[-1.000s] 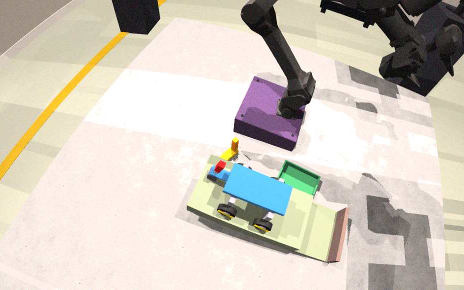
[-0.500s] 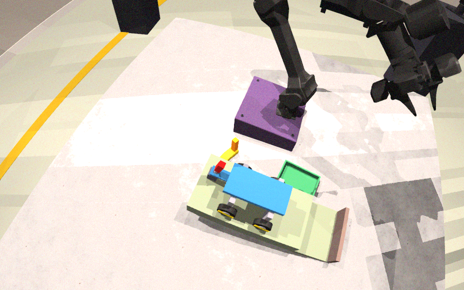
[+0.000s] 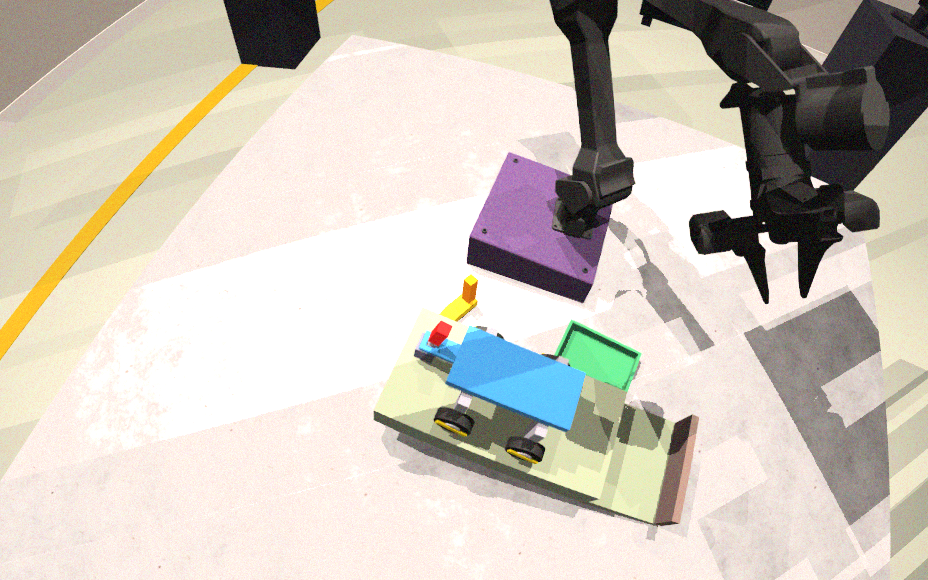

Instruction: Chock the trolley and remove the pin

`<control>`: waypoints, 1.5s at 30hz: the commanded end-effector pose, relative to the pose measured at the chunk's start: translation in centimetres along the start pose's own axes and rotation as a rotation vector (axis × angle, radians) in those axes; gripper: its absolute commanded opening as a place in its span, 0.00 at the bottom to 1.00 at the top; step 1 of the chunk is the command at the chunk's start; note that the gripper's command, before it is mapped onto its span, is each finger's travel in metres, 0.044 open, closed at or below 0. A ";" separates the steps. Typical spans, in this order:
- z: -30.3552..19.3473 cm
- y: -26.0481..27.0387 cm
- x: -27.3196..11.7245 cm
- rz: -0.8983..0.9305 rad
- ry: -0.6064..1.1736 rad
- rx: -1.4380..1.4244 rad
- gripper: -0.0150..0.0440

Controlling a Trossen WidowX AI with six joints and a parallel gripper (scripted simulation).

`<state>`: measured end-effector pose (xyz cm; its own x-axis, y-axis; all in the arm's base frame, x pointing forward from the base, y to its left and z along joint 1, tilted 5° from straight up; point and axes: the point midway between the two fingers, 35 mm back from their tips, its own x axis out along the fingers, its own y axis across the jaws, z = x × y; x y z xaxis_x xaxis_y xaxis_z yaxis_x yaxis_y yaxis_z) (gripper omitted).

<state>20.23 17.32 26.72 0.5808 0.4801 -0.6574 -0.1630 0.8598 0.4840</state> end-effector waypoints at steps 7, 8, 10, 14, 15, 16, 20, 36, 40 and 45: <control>1.5 -6.7 1.9 -0.205 0.053 -0.229 0.58; 1.6 -7.4 1.9 -0.223 0.062 -0.251 0.58; 1.8 -8.8 2.1 -0.259 0.082 -0.292 0.58; 2.1 -11.6 2.1 -0.322 0.133 -0.372 0.58; 2.1 -12.3 2.1 -0.336 0.147 -0.391 0.58; 2.2 -13.0 2.1 -0.349 0.162 -0.410 0.58; 2.1 -15.8 1.8 -0.394 0.227 -0.480 0.58; -0.3 -25.8 -0.9 -0.435 0.526 -0.709 0.58; -1.4 -27.9 -1.8 -0.409 0.597 -0.754 0.58; -3.0 -30.2 -3.2 -0.359 0.675 -0.807 0.58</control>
<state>22.04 -8.61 13.34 0.2283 -0.0472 -0.9724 -0.6453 0.7405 -0.1874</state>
